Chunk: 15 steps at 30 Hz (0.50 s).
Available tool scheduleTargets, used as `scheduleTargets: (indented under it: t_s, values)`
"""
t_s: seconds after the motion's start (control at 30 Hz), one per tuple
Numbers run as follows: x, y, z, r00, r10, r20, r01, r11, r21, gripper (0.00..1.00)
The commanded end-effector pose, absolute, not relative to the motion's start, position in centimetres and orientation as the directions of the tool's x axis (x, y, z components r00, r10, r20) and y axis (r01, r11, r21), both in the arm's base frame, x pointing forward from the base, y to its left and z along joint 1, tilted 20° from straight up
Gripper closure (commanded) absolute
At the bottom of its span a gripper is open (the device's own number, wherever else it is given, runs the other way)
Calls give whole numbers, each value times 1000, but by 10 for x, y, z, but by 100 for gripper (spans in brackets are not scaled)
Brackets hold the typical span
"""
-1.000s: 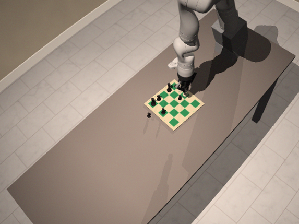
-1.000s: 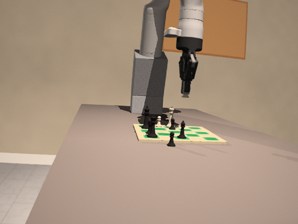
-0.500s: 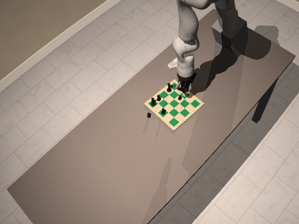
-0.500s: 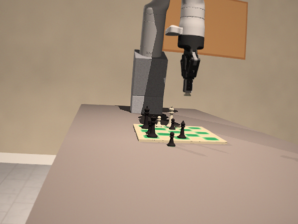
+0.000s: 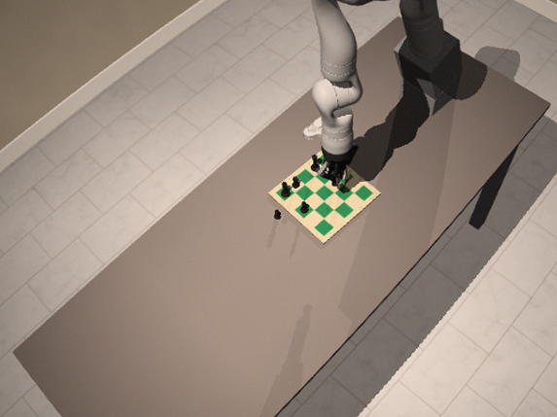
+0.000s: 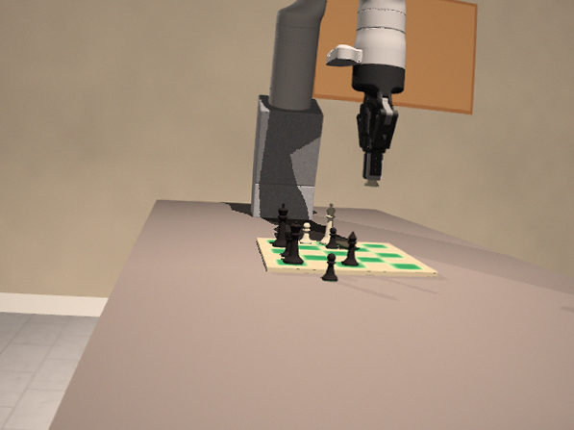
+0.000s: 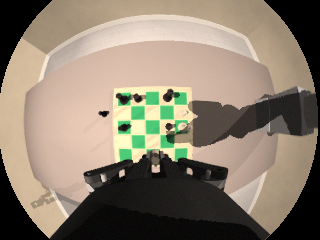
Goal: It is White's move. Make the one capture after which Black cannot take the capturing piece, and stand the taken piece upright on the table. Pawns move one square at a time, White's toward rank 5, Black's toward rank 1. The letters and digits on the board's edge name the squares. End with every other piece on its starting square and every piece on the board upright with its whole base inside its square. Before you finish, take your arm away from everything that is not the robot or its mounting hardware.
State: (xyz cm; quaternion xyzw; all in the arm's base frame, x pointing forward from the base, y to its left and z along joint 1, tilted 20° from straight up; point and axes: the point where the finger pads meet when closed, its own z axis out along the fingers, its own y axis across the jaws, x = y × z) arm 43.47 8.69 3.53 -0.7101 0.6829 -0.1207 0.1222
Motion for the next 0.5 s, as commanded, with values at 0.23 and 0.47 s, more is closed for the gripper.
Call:
scheduleTargets:
  t_s: [0.23,0.47]
  values:
    - [438,82,37,25,-1000,2,-939,-24,-342,100]
    - [439,82,34,25,-1000,2,-940,-24,-341,100]
